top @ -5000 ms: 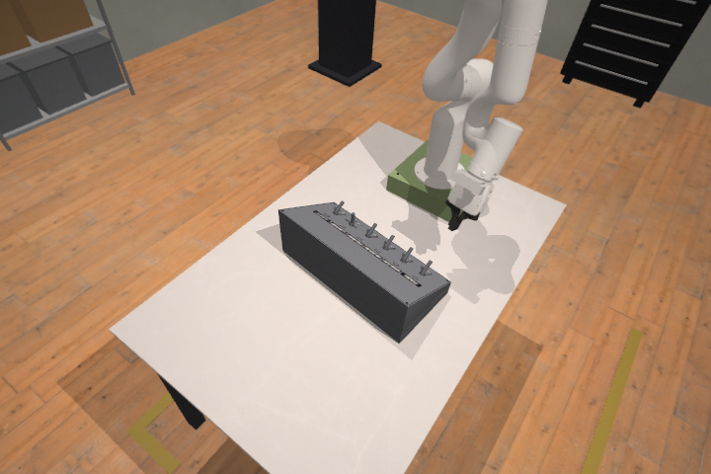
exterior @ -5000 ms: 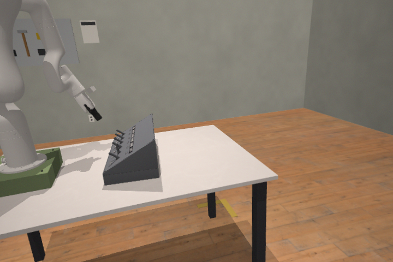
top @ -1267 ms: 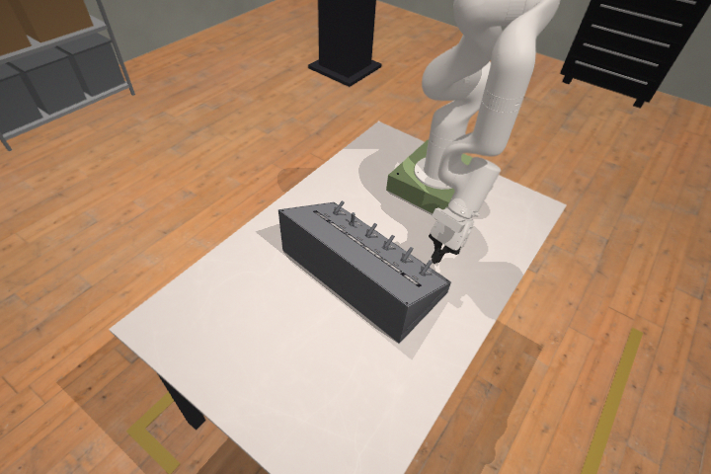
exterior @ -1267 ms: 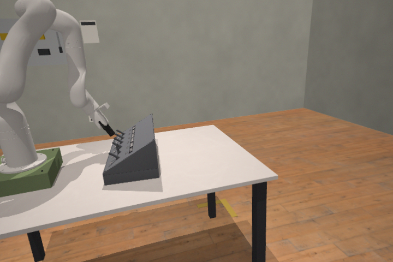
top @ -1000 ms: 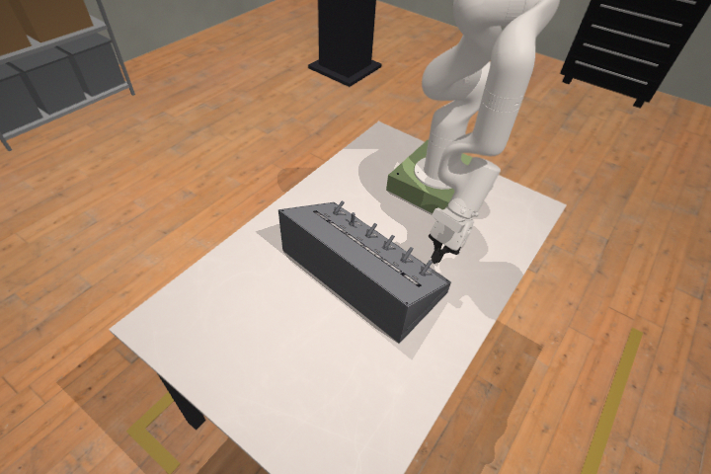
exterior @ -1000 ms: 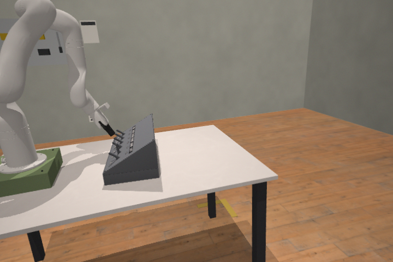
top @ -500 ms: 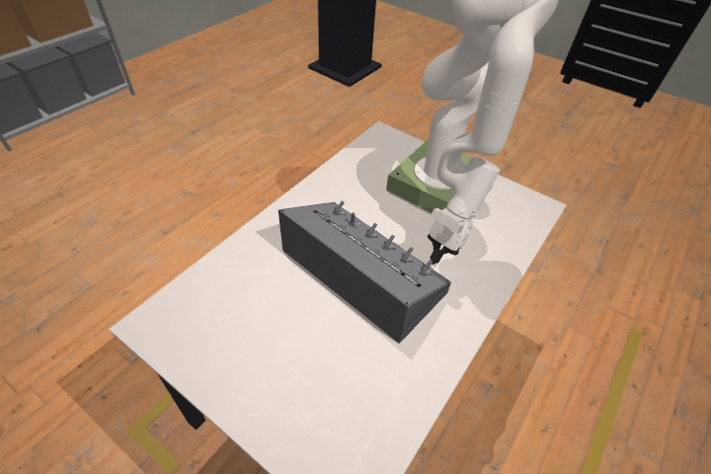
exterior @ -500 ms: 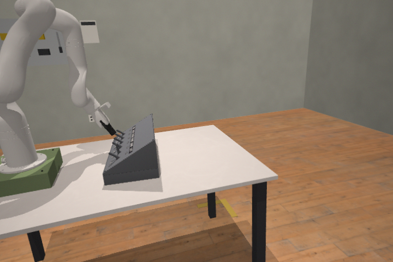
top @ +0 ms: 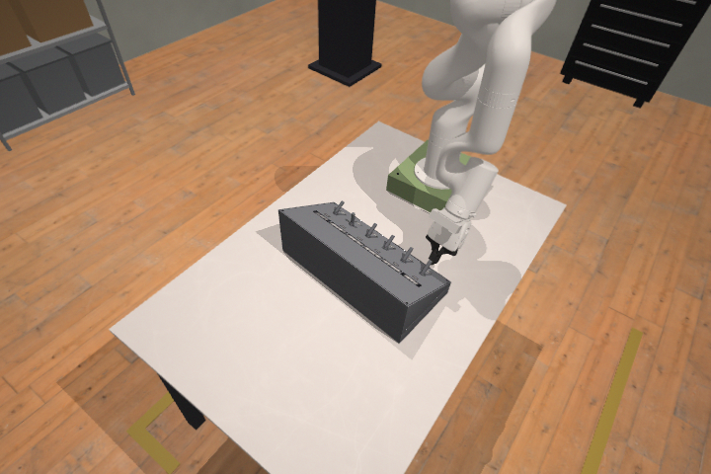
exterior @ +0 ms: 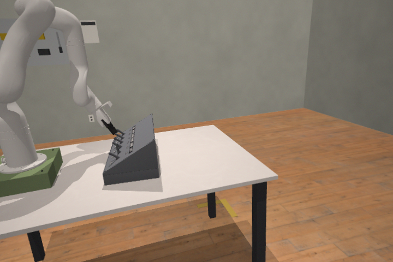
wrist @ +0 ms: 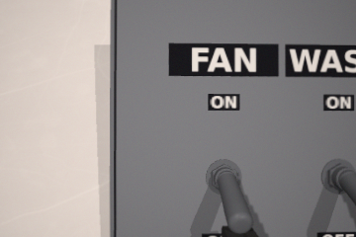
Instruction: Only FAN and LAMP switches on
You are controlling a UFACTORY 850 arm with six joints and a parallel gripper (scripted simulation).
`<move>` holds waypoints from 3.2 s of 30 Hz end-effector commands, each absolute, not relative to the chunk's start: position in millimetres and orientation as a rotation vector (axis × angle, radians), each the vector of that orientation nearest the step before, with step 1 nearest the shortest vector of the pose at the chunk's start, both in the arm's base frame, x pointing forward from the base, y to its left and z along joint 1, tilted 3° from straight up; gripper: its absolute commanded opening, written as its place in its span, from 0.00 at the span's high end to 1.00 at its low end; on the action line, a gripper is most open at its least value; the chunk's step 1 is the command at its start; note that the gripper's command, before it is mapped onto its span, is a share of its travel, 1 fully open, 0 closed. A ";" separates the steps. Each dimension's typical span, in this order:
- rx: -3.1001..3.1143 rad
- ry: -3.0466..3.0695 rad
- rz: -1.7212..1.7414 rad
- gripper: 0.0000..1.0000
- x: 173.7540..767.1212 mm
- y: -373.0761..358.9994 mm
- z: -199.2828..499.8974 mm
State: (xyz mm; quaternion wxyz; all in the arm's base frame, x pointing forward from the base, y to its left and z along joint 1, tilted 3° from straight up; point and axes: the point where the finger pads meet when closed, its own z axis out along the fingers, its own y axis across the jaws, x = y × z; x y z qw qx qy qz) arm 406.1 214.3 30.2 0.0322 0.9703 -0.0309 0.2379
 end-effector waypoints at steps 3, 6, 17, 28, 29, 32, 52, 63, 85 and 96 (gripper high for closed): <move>2.986 -0.097 0.741 1.00 413.3 214.8 34.3; 2.986 -0.097 0.741 1.00 415.5 214.7 35.4; 2.986 -0.097 0.741 1.00 420.7 214.4 38.2; 2.986 -0.097 0.741 1.00 423.3 214.3 39.5; 2.986 -0.097 0.741 1.00 423.4 214.3 39.6; 2.986 -0.097 0.741 1.00 423.7 214.3 39.7; 2.986 -0.097 0.741 1.00 422.4 214.3 39.1; 2.986 -0.097 0.741 1.00 412.7 214.8 33.9; 2.986 -0.097 0.741 1.00 370.9 221.7 112.7; 2.986 -0.097 0.741 1.00 358.2 223.7 136.8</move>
